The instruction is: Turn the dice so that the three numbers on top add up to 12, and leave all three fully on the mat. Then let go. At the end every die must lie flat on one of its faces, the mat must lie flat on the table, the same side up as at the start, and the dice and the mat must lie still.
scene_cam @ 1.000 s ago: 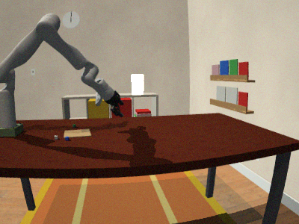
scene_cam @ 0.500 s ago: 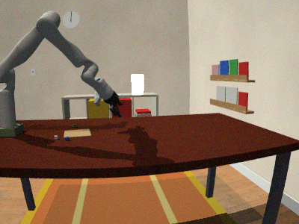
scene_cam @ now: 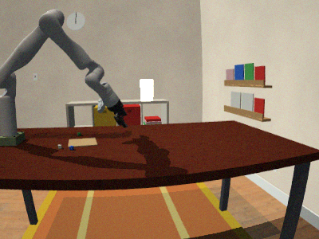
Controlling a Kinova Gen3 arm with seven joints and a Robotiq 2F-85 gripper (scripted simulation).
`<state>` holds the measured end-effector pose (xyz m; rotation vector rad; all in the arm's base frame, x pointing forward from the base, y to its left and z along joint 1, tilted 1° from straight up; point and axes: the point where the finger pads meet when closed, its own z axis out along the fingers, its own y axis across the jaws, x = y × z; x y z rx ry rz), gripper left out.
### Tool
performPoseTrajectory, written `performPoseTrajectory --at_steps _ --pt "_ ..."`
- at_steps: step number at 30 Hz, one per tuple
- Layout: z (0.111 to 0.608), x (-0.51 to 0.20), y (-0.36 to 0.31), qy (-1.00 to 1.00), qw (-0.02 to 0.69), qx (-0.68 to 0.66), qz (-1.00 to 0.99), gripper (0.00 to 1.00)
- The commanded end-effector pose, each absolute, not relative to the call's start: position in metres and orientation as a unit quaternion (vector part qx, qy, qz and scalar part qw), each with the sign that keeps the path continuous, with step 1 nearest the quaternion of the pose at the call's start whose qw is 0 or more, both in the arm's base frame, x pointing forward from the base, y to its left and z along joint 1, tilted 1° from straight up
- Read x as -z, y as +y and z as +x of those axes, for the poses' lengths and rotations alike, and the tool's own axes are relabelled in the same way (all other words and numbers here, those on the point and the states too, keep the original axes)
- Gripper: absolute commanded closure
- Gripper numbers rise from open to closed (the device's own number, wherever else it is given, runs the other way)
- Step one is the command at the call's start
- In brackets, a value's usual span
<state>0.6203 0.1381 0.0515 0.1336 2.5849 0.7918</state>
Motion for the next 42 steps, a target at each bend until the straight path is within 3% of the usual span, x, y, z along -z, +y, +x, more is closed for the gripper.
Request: performPoseTrajectory --at_steps 1,42 --pt "0.622 -0.058 0.140 0.933 0.219 -0.283 0.043 0.00" --pt "0.588 -0.049 0.093 0.960 0.180 -0.216 0.001 0.00"
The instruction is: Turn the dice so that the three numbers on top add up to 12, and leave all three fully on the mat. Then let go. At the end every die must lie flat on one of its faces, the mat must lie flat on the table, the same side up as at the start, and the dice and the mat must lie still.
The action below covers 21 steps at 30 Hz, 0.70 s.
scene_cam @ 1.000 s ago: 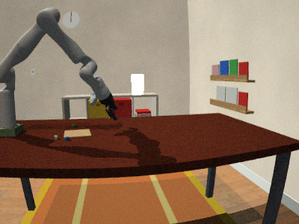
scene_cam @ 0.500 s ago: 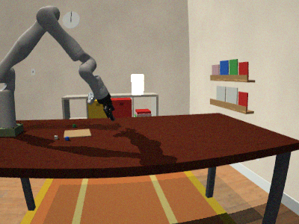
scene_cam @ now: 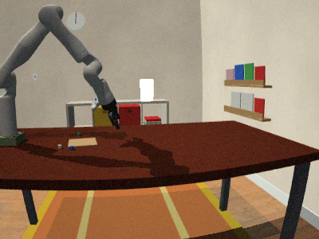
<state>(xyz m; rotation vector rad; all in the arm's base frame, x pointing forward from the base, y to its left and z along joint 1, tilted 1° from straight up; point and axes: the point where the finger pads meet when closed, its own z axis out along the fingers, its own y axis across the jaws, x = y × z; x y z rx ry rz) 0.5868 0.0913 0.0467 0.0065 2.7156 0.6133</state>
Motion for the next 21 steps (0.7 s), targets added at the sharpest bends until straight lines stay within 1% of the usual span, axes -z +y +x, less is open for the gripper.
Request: performPoseTrajectory --at_steps 1,2,10,11,18,19,21 --pt "0.588 -0.049 0.093 0.960 0.180 -0.216 0.001 0.00" --pt "0.580 -0.049 0.080 0.965 0.170 -0.201 -0.008 0.00" --pt "0.580 -0.049 0.080 0.965 0.170 -0.201 -0.008 0.00" --pt "0.571 -0.050 0.067 0.969 0.160 -0.185 -0.015 0.00" --pt "0.571 -0.050 0.067 0.969 0.160 -0.185 -0.015 0.00" --pt "0.563 -0.051 0.055 0.974 0.150 -0.170 -0.021 0.00" --pt "0.563 -0.051 0.055 0.974 0.150 -0.170 -0.021 0.00"
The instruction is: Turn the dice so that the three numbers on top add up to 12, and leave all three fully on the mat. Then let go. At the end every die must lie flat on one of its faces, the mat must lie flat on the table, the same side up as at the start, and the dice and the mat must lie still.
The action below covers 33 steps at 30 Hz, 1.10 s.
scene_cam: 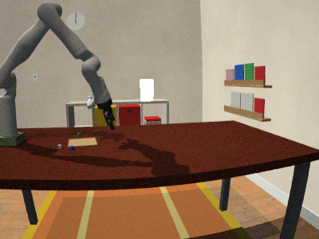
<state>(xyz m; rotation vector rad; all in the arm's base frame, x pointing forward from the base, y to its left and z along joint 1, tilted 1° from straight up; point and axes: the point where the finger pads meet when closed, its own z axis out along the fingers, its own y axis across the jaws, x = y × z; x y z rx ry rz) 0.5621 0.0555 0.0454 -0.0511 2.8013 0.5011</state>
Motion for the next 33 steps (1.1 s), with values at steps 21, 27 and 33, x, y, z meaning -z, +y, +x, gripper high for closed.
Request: performPoseTrajectory --at_steps 21,27,33 --pt "0.547 -0.055 0.030 0.981 0.131 -0.142 -0.030 0.00" --pt "0.539 -0.057 0.018 0.983 0.122 -0.129 -0.034 0.00" --pt "0.532 -0.060 0.006 0.986 0.113 -0.117 -0.037 0.00"
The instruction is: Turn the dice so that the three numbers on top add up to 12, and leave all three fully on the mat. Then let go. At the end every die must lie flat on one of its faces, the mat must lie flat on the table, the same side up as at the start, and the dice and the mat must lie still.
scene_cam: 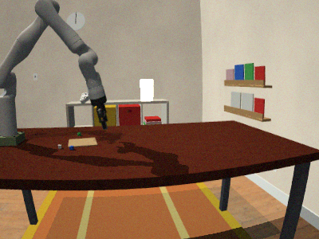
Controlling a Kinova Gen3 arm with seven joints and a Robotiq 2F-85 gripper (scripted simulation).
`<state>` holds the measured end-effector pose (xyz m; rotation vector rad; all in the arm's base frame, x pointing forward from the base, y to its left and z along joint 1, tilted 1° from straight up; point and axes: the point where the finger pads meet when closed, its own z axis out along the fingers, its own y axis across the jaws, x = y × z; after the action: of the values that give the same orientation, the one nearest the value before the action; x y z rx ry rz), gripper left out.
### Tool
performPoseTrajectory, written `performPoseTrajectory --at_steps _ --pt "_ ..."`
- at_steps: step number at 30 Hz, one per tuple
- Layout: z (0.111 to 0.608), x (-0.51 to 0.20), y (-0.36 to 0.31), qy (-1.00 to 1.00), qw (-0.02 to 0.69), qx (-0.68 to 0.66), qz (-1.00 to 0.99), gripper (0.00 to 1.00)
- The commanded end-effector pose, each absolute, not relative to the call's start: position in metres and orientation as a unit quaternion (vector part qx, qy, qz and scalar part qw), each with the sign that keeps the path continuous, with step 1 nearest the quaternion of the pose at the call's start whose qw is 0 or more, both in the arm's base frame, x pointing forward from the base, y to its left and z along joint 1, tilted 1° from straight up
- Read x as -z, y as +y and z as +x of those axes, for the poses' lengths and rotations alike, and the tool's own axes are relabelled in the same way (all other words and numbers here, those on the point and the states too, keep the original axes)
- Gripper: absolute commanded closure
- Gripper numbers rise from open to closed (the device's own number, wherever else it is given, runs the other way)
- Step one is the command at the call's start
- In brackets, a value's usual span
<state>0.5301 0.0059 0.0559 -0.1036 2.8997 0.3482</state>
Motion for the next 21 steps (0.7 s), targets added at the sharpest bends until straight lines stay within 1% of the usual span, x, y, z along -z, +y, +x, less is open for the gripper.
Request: performPoseTrajectory --at_steps 1,4,5,13,14,20,21 --pt "0.532 -0.060 0.006 0.986 0.113 -0.117 -0.037 0.00" --pt "0.532 -0.060 0.006 0.986 0.113 -0.117 -0.037 0.00" --pt "0.524 -0.064 -0.005 0.988 0.104 -0.105 -0.039 0.00" --pt "0.524 -0.064 -0.005 0.988 0.104 -0.105 -0.039 0.00" --pt "0.517 -0.067 -0.015 0.990 0.096 -0.095 -0.041 0.00" --pt "0.517 -0.067 -0.015 0.990 0.096 -0.095 -0.041 0.00" --pt "0.510 -0.071 -0.025 0.992 0.088 -0.084 -0.042 0.00"
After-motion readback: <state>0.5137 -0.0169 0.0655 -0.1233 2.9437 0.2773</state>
